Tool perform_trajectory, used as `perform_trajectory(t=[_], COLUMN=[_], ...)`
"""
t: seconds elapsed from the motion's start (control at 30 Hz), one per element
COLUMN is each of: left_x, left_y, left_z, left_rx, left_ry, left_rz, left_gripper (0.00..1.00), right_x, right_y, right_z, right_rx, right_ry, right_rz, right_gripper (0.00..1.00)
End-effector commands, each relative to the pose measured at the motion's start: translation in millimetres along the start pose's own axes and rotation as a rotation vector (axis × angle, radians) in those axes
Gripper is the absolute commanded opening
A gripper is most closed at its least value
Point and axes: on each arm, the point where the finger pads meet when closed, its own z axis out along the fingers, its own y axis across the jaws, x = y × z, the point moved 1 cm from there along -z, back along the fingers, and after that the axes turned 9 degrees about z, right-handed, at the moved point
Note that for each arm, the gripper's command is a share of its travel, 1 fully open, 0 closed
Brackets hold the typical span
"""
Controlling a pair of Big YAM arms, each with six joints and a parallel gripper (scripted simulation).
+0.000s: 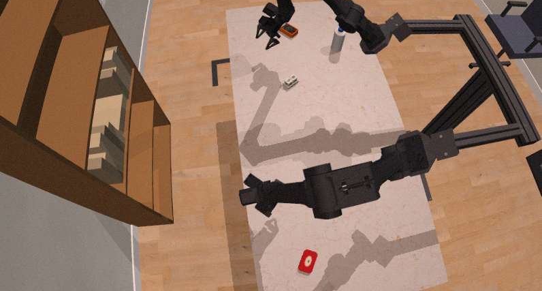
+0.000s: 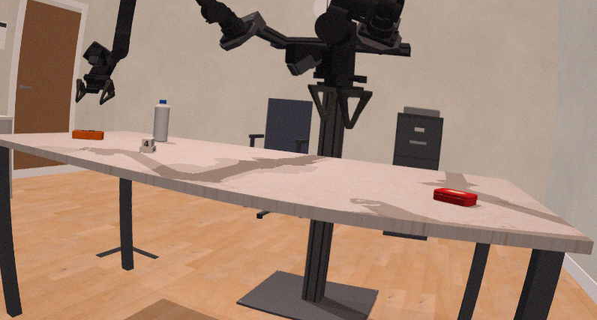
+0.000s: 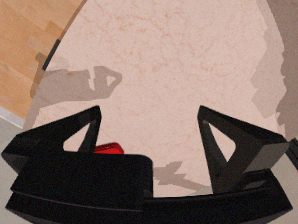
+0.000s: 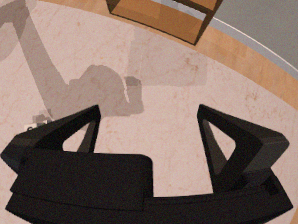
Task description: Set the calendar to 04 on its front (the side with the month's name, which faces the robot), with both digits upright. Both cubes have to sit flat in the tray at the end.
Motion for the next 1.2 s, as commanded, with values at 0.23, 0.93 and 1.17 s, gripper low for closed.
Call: perform_trajectory(t=[0.23, 0.93, 1.17], left_x=[-1.5, -101.1, -139.2], left_y=[2.2, -119.9, -193.2], left_z=[-2.8, 20.4, 10.3], left_rx=[-0.006, -0.067, -0.097], left_ry=[-0.005, -0.223, -0.356], left_rz=[-0.001, 0.109, 0.165], left_gripper=[1.00, 1.00, 1.00], right_x=[-2.7, 2.8, 11.8], right_y=[-1.8, 66.4, 107.1], right_z=[-1.1, 3.2, 5.2], right_rx=[0.003, -0.086, -0.132], right_ry=[-0.003, 0.145, 0.245], right_rz=[-0.005, -0.395, -0.563], right_gripper=[1.00, 1.00, 1.00])
